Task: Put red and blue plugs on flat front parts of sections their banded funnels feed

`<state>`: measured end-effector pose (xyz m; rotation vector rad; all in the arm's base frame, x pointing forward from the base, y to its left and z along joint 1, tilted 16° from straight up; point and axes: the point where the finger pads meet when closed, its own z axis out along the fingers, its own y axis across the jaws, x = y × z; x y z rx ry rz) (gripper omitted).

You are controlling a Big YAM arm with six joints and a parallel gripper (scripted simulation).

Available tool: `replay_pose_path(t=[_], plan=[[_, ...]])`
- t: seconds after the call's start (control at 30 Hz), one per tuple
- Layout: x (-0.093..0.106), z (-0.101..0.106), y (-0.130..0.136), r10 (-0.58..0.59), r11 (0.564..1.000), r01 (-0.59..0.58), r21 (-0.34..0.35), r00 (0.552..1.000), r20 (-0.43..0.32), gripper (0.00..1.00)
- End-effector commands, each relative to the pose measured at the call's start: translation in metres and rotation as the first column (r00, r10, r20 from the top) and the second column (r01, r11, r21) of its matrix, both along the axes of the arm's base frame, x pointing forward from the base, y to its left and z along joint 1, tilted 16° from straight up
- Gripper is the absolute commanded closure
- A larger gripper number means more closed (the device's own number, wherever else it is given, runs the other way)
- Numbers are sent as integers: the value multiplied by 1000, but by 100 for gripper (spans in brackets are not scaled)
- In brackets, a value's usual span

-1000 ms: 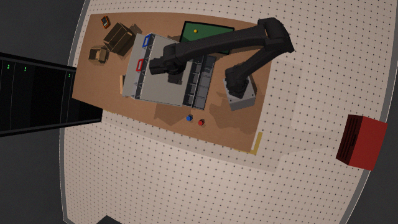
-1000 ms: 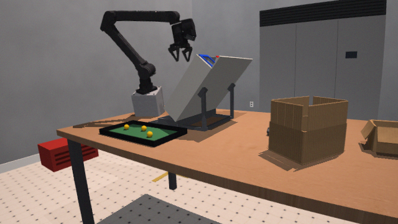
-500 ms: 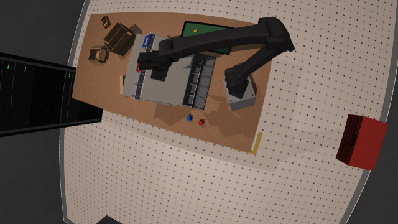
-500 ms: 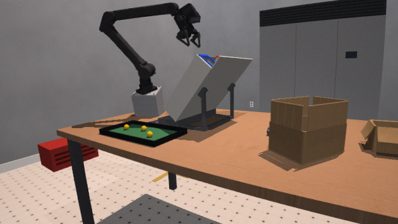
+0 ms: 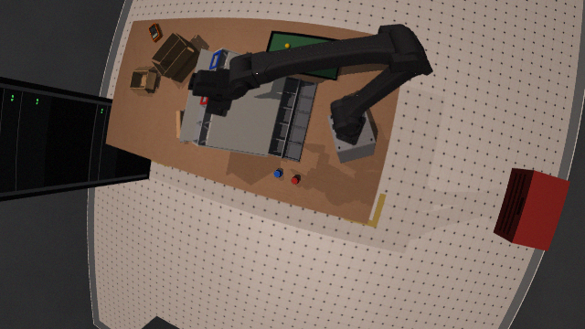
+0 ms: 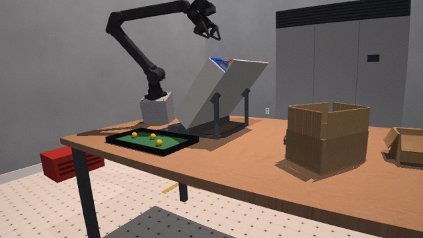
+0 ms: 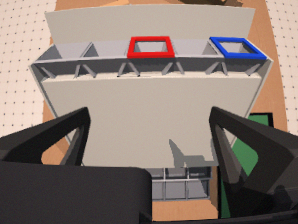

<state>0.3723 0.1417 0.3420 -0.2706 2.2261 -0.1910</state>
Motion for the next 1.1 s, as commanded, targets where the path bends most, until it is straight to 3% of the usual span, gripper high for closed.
replay_pose_path(t=[0.0,0.47,1.07], plan=[[19,44,14,31,999,-34,23,995,100,0],[28,59,15,34,999,-39,29,987,155,0],[29,59,15,33,999,-39,30,987,156,0]])
